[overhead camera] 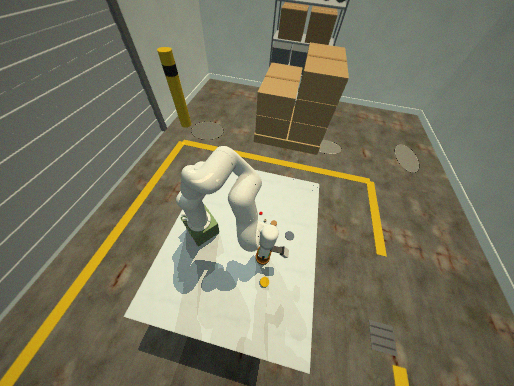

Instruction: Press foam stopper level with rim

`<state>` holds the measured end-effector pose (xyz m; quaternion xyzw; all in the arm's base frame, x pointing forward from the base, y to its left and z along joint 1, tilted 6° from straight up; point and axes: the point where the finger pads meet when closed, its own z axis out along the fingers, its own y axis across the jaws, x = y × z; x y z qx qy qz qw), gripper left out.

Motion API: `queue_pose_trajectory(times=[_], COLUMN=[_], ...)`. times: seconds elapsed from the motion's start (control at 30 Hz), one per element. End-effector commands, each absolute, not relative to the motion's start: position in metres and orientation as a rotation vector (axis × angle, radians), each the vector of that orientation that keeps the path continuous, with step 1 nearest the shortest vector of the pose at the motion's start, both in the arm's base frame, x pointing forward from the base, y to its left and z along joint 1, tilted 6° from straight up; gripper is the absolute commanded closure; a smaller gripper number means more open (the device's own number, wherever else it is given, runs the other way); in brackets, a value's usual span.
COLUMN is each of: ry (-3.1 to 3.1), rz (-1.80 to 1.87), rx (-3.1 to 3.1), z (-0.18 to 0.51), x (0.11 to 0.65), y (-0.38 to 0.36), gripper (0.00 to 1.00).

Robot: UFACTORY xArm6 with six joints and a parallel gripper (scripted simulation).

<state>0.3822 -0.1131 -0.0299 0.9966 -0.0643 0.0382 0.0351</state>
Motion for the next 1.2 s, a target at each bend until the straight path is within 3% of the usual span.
queue_pose_trajectory(times=[0.0, 1.17], ry=[-0.198, -0.198], rz=[0.123, 0.123], rx=[3.062, 3.062], z=[-0.029, -0.006], x=[0.384, 0.382], y=[-0.114, -0.112], gripper=[1.00, 1.00])
